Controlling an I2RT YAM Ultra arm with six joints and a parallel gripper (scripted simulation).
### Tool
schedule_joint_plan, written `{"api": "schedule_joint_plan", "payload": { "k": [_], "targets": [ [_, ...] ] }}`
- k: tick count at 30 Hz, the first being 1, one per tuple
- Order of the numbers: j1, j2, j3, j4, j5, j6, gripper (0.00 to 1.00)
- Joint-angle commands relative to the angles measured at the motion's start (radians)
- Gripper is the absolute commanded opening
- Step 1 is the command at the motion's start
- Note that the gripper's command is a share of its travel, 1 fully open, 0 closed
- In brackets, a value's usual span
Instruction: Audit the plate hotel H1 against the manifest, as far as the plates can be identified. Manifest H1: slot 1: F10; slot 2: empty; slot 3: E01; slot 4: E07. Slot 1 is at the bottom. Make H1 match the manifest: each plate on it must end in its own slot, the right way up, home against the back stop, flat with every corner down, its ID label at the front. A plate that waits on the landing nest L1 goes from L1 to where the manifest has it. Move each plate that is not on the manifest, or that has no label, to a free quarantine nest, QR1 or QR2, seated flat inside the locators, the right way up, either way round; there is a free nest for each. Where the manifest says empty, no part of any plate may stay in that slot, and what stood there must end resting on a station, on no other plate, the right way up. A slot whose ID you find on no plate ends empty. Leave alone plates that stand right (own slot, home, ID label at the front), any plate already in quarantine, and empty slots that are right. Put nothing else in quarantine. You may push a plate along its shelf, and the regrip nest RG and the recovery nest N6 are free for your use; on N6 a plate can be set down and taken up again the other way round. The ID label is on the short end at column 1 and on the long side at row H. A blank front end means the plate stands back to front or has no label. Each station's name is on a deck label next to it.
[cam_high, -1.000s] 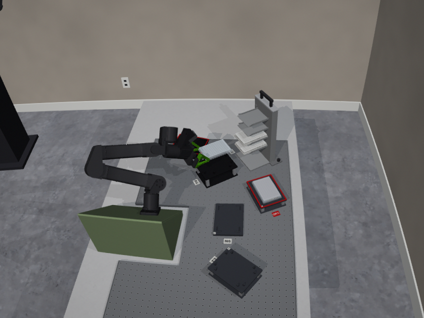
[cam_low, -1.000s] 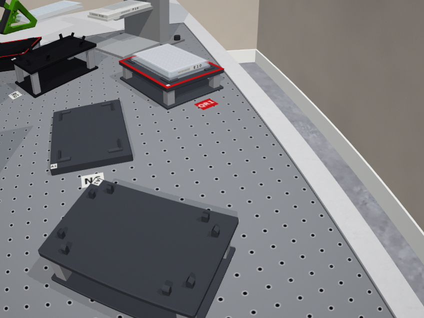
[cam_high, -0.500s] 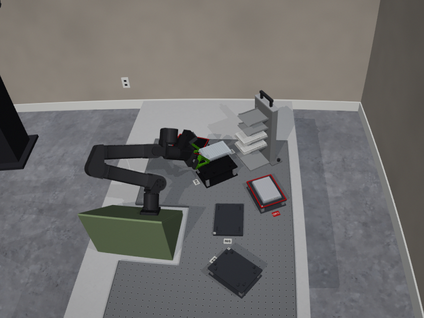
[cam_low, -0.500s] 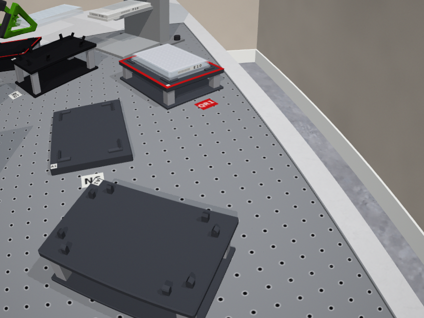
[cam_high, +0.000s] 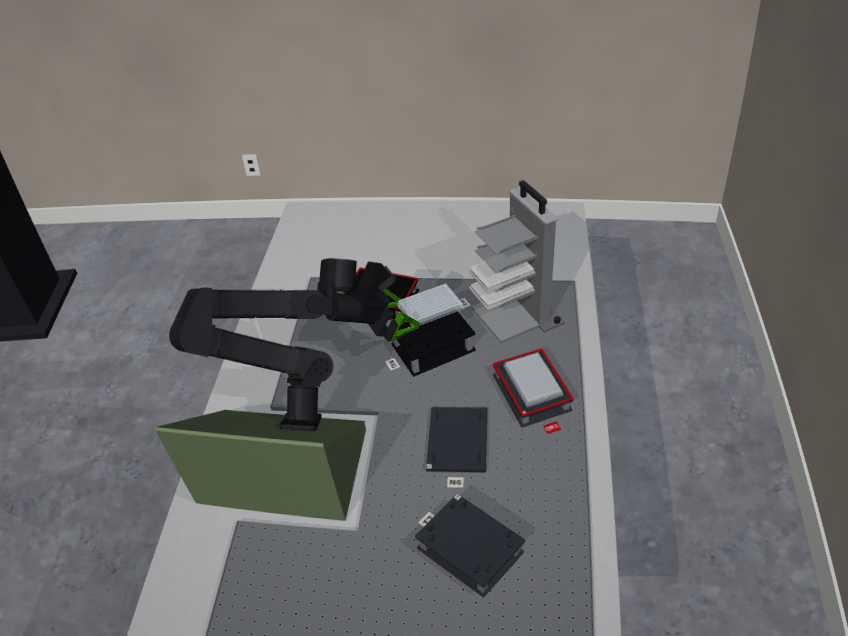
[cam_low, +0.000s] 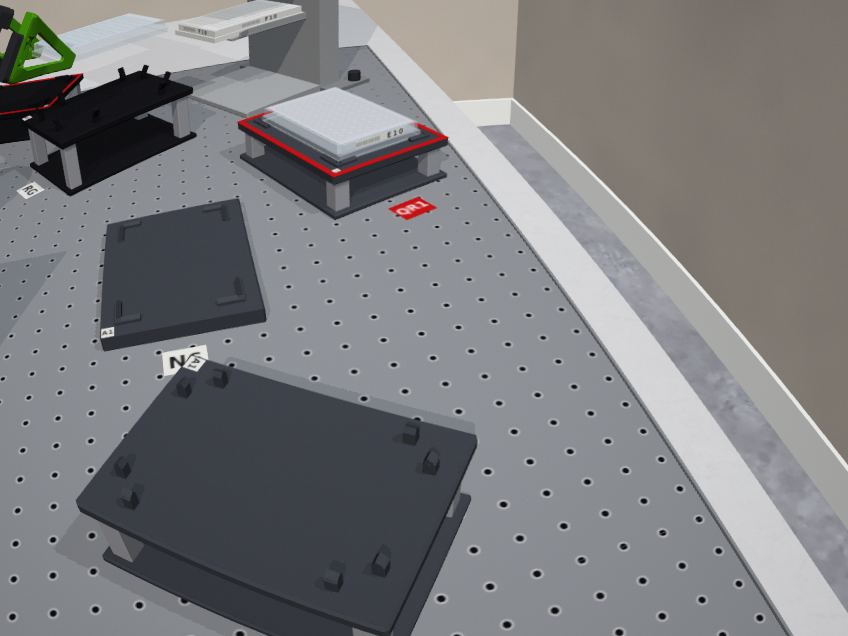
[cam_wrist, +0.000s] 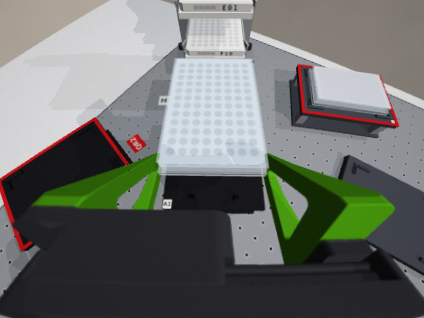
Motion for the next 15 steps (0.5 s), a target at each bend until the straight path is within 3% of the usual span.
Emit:
{"api": "schedule_joint_plan", "payload": {
  "k": [1,15],
  "targets": [
    [0.007,0.001,0.002,0.024,0.036,0.001,0.86],
    [0.05,0.014,-0.016,0.056,0.079,0.001,0.86]
  ]
}}
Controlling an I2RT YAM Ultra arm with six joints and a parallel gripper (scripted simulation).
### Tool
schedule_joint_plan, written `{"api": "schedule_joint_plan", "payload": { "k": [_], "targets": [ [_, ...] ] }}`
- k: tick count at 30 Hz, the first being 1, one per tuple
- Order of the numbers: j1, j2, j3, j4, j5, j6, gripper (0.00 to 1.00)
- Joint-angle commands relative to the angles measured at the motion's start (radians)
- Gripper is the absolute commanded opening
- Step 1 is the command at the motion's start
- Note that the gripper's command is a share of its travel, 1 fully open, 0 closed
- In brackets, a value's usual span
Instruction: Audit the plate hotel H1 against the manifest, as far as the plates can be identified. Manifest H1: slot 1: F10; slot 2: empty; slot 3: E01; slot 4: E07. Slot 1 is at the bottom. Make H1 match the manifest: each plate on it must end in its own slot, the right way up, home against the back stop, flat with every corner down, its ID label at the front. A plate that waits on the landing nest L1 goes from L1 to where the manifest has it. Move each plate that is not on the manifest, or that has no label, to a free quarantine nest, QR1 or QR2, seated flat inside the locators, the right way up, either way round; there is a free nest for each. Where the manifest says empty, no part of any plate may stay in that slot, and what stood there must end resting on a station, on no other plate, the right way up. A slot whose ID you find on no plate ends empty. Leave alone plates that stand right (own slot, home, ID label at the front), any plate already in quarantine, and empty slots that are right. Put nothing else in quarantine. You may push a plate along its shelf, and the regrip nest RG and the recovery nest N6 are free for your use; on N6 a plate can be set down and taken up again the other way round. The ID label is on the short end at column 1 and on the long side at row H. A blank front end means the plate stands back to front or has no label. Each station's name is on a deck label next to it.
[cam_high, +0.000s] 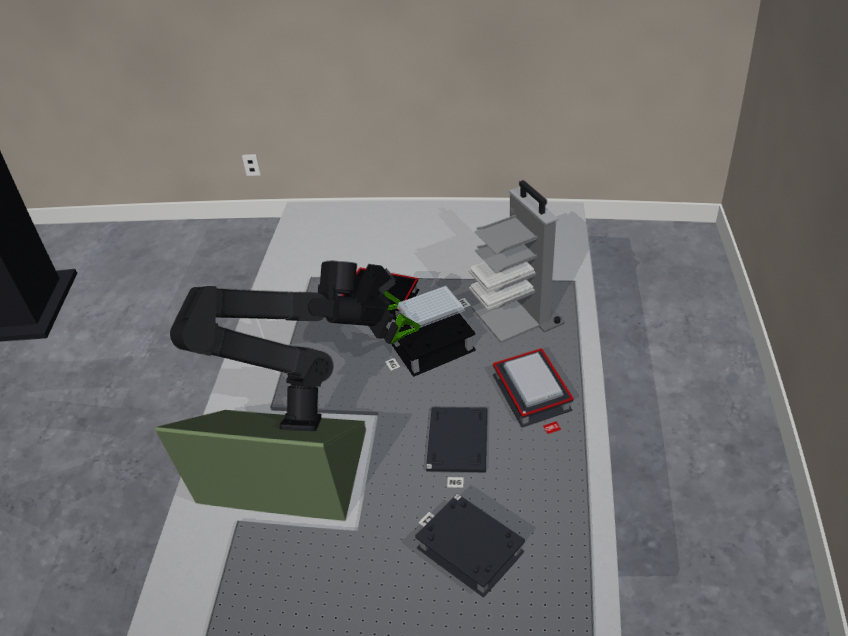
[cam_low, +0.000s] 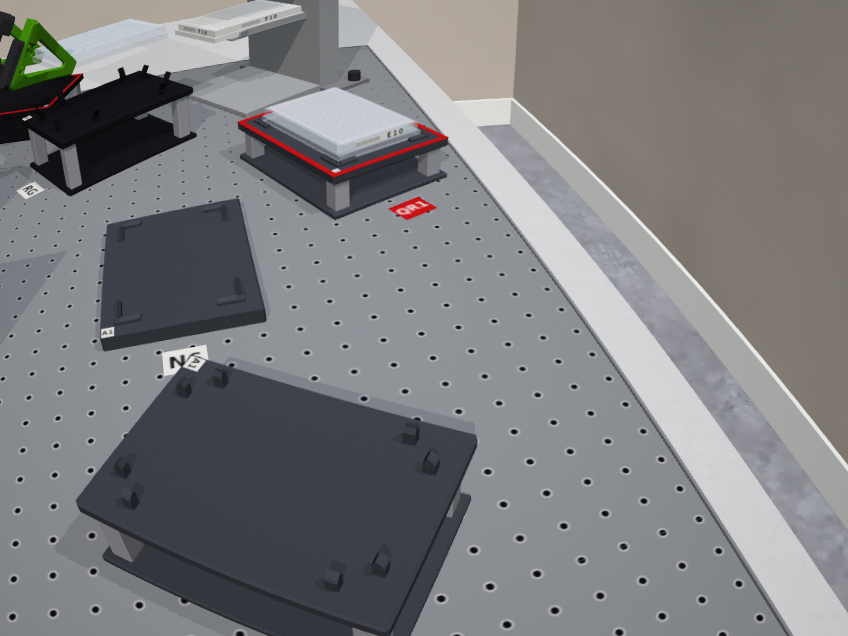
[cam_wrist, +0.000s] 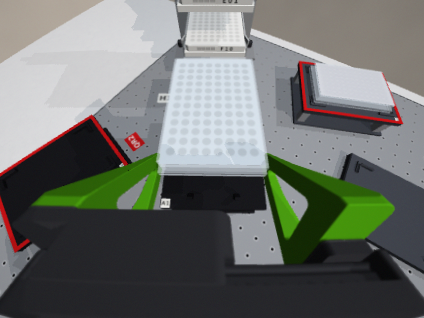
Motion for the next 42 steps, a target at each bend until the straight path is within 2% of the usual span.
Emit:
{"api": "schedule_joint_plan", "payload": {
  "k": [1,42],
  "targets": [
    [0.006,0.001,0.002,0.025,0.035,0.001,0.86],
    [0.113,0.057,-0.051,0.134,0.141,0.002,0.86]
  ]
}}
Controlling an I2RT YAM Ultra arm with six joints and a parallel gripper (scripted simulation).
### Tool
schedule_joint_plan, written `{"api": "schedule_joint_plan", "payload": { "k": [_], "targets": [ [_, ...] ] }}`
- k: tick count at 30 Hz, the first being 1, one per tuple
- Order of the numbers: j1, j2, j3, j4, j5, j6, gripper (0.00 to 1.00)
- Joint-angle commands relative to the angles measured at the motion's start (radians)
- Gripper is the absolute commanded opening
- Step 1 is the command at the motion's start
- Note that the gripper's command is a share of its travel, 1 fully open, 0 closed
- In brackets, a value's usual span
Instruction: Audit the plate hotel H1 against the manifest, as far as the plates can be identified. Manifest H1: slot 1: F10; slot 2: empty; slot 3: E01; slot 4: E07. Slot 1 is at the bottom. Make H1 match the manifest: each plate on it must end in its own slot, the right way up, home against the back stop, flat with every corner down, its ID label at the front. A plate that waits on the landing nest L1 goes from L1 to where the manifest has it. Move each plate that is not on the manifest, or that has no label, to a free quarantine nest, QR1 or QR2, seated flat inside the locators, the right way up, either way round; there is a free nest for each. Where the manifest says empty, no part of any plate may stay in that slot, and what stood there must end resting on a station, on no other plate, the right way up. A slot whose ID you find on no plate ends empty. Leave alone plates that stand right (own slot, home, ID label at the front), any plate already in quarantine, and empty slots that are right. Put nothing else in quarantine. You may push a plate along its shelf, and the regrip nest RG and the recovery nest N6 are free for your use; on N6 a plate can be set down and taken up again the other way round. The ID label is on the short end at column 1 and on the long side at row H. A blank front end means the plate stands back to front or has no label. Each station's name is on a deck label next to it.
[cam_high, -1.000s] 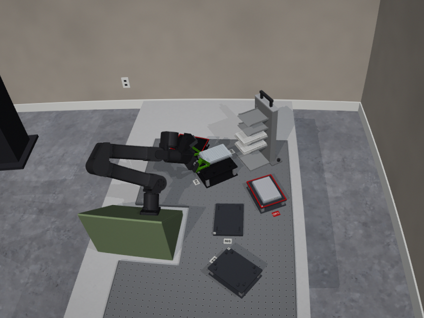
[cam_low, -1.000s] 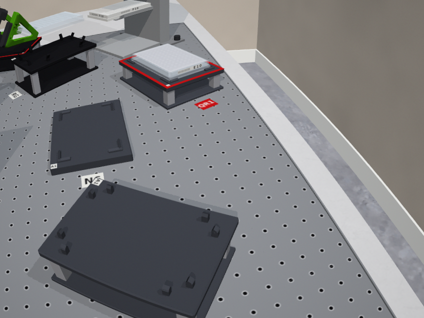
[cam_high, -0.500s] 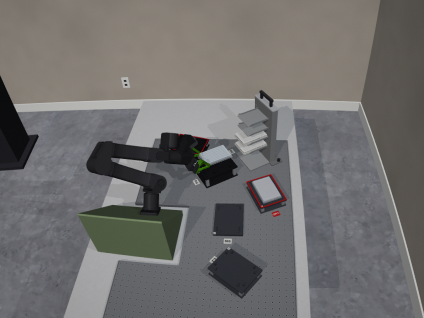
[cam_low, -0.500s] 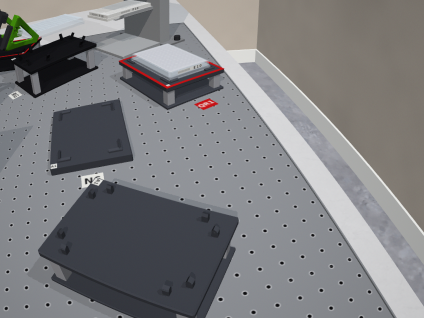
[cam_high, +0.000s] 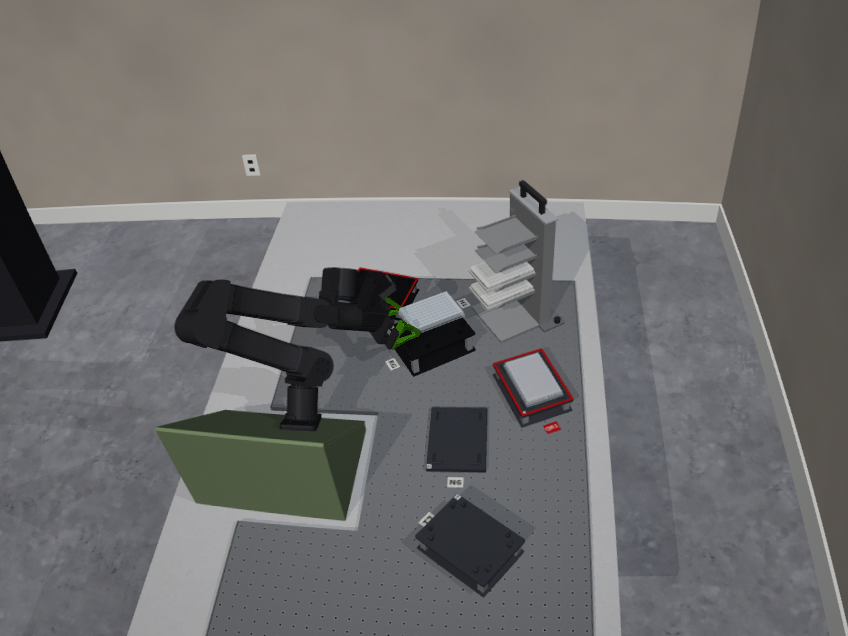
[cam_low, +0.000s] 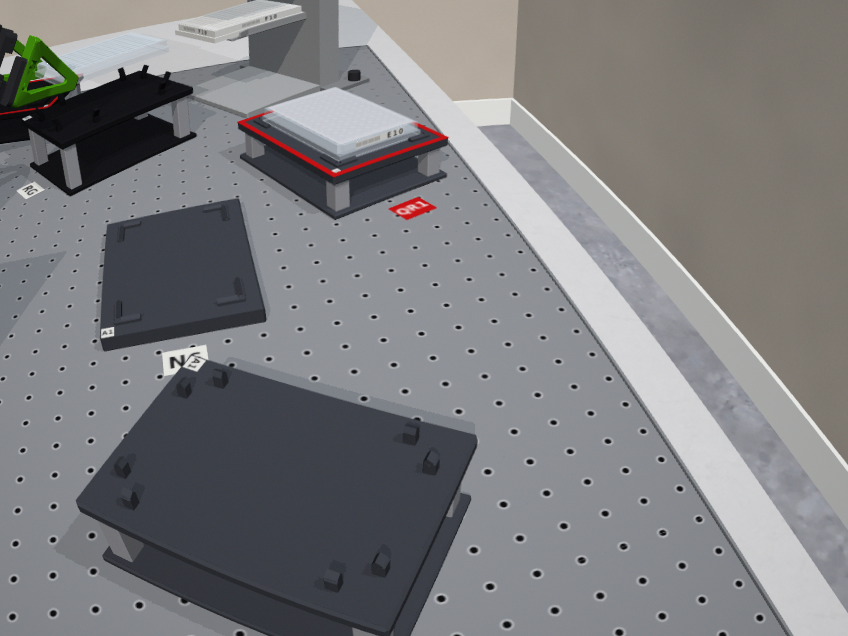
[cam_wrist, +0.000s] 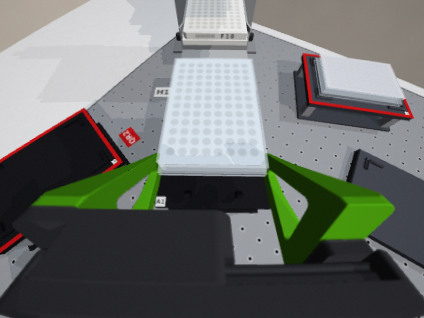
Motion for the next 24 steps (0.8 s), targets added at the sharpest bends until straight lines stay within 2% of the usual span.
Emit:
{"api": "schedule_joint_plan", "payload": {
  "k": [1,24],
  "targets": [
    [0.004,0.003,0.002,0.025,0.029,0.001,0.86],
    [0.058,0.052,-0.028,0.104,0.082,0.001,0.86]
  ]
}}
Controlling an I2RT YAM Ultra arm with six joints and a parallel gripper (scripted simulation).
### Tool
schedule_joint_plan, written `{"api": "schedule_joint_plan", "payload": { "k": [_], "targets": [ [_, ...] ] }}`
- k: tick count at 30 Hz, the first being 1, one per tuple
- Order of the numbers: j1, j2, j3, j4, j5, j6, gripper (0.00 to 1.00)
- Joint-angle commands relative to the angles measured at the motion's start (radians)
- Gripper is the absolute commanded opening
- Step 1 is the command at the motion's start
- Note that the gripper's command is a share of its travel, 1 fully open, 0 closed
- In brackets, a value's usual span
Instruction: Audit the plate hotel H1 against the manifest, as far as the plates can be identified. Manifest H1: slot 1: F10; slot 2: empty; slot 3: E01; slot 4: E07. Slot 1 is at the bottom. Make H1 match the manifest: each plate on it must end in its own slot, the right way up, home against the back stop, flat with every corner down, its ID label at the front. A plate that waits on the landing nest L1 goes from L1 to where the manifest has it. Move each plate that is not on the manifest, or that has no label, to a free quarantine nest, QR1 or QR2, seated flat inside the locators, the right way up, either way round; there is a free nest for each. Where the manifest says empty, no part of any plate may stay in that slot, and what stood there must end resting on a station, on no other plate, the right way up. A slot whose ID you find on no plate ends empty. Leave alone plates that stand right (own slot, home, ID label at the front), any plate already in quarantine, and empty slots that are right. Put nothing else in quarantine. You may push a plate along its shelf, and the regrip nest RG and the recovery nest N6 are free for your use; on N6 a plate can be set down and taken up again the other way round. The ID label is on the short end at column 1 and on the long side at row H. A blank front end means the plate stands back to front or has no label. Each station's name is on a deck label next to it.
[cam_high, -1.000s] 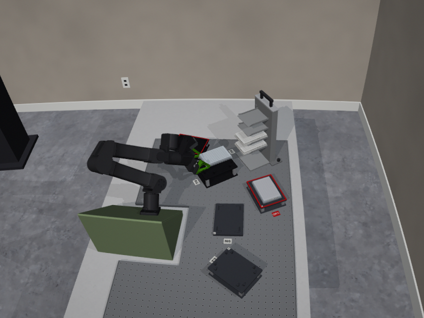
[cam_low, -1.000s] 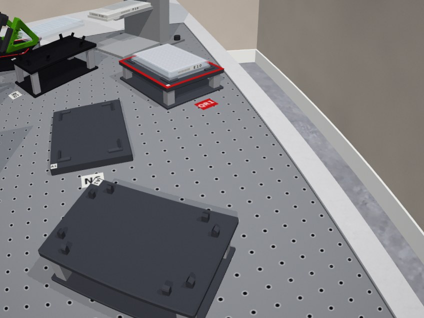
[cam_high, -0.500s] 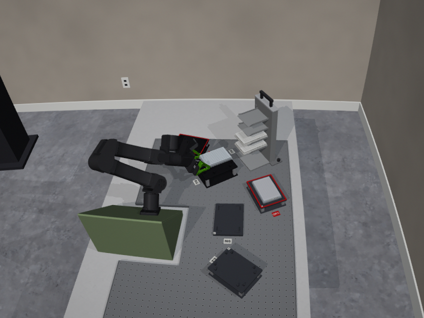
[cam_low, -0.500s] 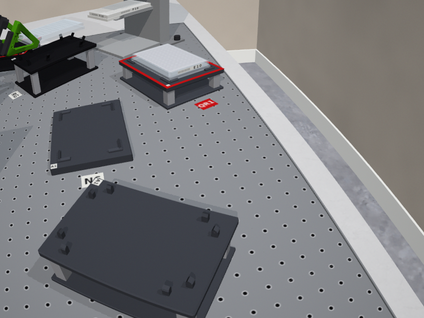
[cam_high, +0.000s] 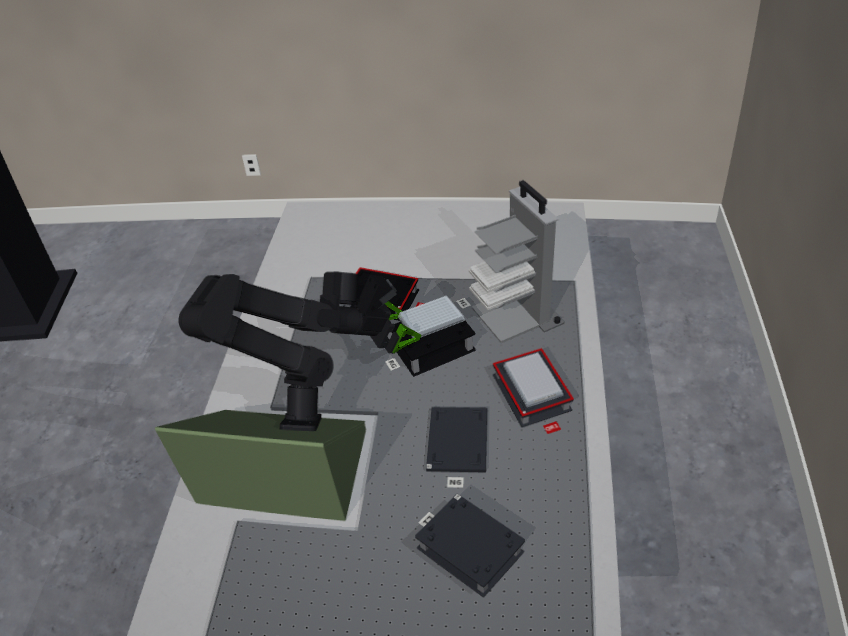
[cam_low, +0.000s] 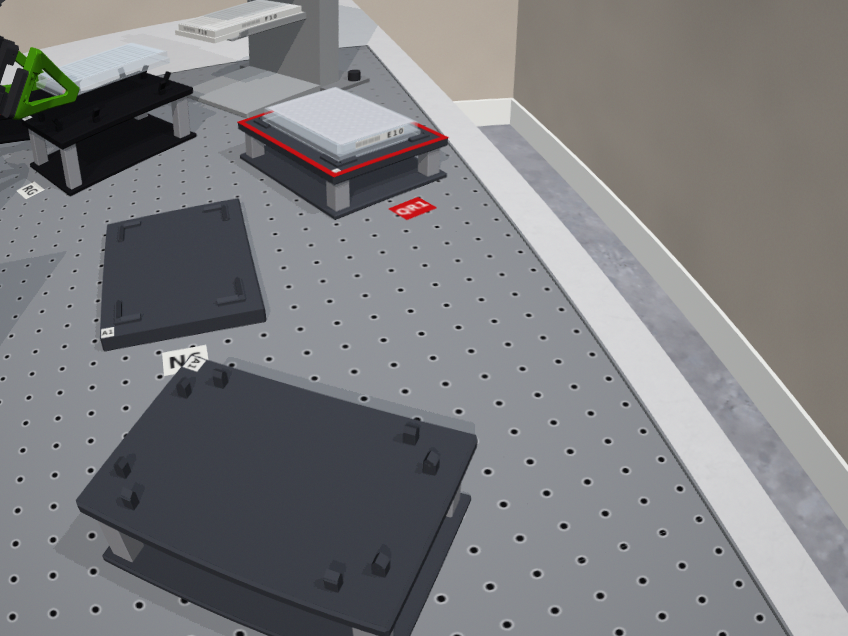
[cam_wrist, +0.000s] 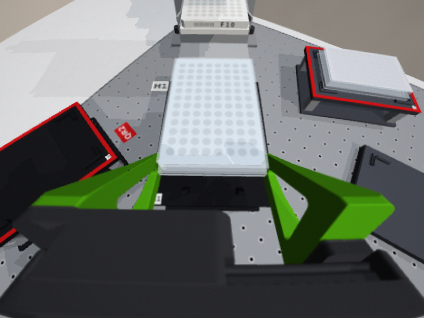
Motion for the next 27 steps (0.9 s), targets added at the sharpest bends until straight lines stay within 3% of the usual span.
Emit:
{"api": "schedule_joint_plan", "payload": {
  "k": [1,27],
  "targets": [
    [0.003,0.004,0.002,0.031,0.029,0.001,0.86],
    [0.052,0.07,-0.028,0.127,0.078,0.001,0.86]
  ]
}}
